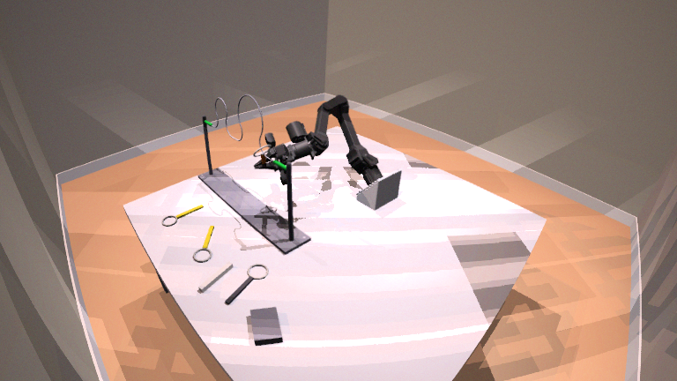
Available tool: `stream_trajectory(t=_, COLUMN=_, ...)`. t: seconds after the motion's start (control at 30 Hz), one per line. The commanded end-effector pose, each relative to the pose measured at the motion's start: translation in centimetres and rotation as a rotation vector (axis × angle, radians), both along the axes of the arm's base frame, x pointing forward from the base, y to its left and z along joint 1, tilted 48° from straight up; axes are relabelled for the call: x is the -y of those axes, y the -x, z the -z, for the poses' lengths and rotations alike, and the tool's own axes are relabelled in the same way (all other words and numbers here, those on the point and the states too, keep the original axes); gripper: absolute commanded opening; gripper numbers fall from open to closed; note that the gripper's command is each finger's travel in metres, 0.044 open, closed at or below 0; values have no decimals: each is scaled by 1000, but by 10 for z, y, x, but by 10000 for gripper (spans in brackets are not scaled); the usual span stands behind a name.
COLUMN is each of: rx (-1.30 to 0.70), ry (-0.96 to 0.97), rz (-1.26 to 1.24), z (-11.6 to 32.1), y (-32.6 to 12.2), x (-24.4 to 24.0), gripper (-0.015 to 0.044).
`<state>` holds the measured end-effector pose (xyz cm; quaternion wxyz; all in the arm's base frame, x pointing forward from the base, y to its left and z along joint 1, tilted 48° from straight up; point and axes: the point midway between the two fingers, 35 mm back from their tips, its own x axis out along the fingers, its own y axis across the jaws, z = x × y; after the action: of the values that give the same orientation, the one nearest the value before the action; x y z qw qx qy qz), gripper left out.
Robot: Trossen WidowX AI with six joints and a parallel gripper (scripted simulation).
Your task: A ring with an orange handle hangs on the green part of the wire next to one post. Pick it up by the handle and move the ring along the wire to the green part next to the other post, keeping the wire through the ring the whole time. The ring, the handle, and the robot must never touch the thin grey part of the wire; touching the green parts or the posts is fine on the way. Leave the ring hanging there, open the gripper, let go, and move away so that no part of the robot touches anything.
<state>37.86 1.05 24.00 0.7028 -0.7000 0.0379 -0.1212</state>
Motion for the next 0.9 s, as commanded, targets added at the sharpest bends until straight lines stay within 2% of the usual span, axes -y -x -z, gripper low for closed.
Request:
stream_trajectory(t=0.0, rx=-25, ry=-83, rz=4, z=17, y=1, x=0, gripper=-150)
stream_trajectory(t=0.87, rx=-109, ry=-514, rz=7, z=86, y=6, x=-24, gripper=-150)
